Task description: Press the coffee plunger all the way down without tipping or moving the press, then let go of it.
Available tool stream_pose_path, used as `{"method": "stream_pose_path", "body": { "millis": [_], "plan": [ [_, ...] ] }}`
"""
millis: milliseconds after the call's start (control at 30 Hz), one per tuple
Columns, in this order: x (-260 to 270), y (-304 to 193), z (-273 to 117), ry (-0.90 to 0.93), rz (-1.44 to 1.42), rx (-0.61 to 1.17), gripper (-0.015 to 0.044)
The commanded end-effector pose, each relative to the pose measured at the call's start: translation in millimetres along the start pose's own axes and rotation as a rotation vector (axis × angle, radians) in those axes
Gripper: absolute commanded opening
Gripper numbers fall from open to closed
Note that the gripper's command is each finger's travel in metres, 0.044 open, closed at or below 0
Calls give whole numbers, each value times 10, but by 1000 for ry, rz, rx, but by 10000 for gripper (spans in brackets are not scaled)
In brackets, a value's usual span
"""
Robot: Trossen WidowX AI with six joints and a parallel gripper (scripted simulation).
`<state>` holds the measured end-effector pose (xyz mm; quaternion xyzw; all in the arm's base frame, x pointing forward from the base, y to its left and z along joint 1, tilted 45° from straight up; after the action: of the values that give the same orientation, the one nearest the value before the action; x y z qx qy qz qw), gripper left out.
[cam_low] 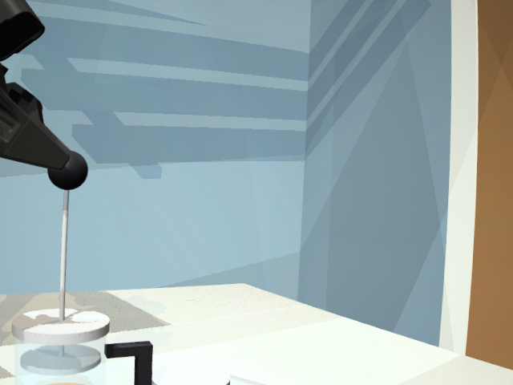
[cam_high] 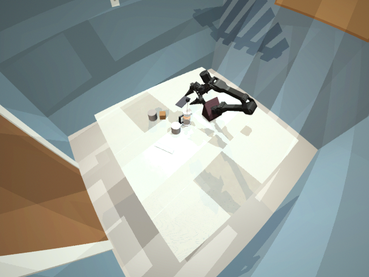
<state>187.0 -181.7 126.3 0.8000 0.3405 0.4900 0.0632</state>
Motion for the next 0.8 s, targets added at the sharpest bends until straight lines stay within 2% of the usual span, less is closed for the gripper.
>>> {"method": "stream_pose_path", "body": {
  "millis": [0,333,767],
  "plan": [
    [-3,-2,20,-4,2,-2,387],
    [-3,-2,20,-4,2,-2,125],
    [-9,-21,37,-4,2,-1,117]
  ]
}}
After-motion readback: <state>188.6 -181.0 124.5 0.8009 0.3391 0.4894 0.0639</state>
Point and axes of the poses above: the point midway between the two fingers, 35 mm back from their tips, its own z axis out along the fingers, its own x axis across the jaws, y = z × x, the point moved 5 cm from there along -z, back along the fingers, and after that the axes turned 8 degrees about z, right-handed, at the moved point
